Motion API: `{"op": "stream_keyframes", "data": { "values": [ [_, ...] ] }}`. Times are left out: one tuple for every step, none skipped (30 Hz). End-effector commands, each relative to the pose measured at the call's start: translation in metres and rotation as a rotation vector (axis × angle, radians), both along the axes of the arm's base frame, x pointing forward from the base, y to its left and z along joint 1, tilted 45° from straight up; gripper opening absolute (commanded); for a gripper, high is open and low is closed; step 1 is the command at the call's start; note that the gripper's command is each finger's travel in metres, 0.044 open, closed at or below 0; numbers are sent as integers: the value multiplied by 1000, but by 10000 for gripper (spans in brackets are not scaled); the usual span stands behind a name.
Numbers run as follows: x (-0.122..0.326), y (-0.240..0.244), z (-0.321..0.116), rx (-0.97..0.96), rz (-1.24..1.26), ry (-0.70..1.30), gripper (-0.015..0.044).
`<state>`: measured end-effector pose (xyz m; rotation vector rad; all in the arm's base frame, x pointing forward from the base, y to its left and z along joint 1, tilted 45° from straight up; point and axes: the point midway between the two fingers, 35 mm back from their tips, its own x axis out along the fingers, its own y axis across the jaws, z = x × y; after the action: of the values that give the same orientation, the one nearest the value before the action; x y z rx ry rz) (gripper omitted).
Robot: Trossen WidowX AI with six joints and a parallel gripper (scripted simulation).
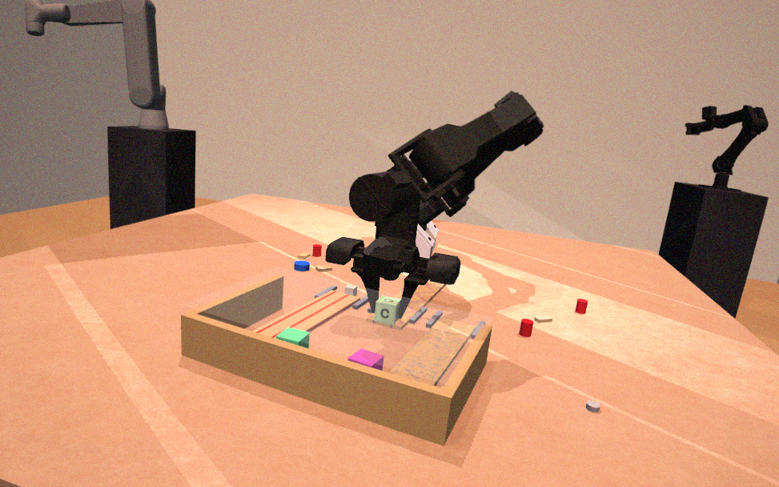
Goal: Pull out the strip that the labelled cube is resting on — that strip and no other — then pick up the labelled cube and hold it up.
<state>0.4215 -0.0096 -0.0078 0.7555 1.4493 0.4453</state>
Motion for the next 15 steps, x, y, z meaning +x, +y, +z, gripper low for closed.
{"op": "stream_keyframes", "data": {
  "values": [
    [0, 0, 0, 0, 1, -1, 132],
    [0, 0, 0, 0, 1, -1, 125],
    [0, 0, 0, 0, 1, -1, 118],
    [0, 0, 0, 0, 1, -1, 112],
    [0, 0, 0, 0, 1, -1, 105],
    [0, 0, 0, 0, 1, -1, 79],
    [0, 0, 0, 0, 1, -1, 53],
    [-1, 0, 1, 0, 1, 0, 26],
    [-3, -1, 2, 0, 1, 0, 0],
    [-6, -3, 3, 0, 0, 1, 0],
    [-11, -5, 5, 0, 0, 1, 0],
    [-15, -8, 7, -1, -1, 2, 0],
    [-20, -10, 9, -1, -1, 3, 0],
    [-24, -12, 11, 0, -1, 4, 0],
    [-29, -14, 13, 0, -2, 5, 0]
  ]
}}
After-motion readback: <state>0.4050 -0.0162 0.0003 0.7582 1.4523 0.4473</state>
